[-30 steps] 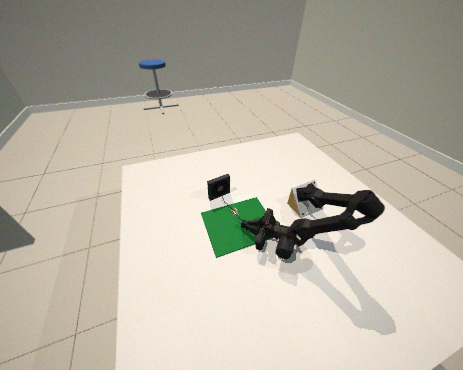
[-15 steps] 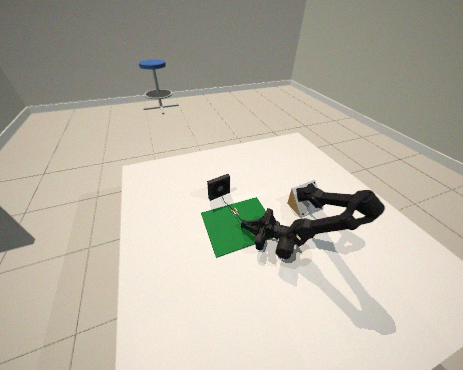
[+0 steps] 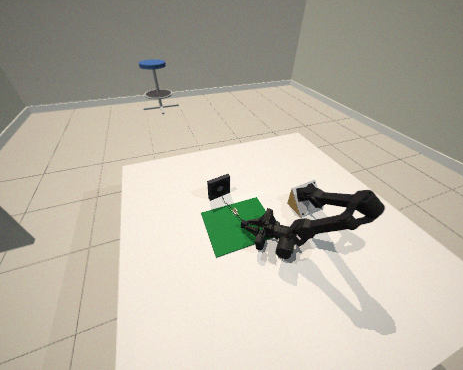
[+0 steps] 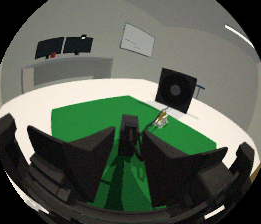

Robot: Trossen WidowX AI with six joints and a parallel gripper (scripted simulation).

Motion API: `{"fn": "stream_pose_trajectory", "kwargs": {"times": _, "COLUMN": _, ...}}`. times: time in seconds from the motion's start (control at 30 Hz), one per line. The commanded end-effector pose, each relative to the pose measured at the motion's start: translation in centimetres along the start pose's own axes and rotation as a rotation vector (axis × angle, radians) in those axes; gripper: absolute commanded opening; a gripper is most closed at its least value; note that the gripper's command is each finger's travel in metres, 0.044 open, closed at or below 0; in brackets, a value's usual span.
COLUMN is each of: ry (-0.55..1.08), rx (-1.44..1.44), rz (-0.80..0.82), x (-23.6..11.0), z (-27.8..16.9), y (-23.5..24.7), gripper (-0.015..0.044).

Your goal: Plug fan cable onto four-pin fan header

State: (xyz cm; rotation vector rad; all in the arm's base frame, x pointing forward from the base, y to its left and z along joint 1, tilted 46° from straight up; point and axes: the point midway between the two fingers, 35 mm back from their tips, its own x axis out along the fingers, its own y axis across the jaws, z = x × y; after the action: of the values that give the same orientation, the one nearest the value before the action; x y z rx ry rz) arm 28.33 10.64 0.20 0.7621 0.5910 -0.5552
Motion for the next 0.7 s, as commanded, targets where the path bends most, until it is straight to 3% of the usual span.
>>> {"fn": "stream_pose_trajectory", "kwargs": {"times": 0.0, "ry": 0.0, "rx": 0.0, "rz": 0.0, "x": 0.0, "z": 0.0, "y": 0.0, "gripper": 0.014}}
{"fn": "stream_pose_trajectory", "kwargs": {"times": 0.33, "ry": 0.0, "rx": 0.0, "rz": 0.0, "x": 0.0, "z": 0.0, "y": 0.0, "gripper": 0.014}}
{"fn": "stream_pose_trajectory", "kwargs": {"times": 0.67, "ry": 0.003, "rx": 0.001, "rz": -0.002, "x": -2.7, "z": 0.8, "y": 0.6, "gripper": 0.014}}
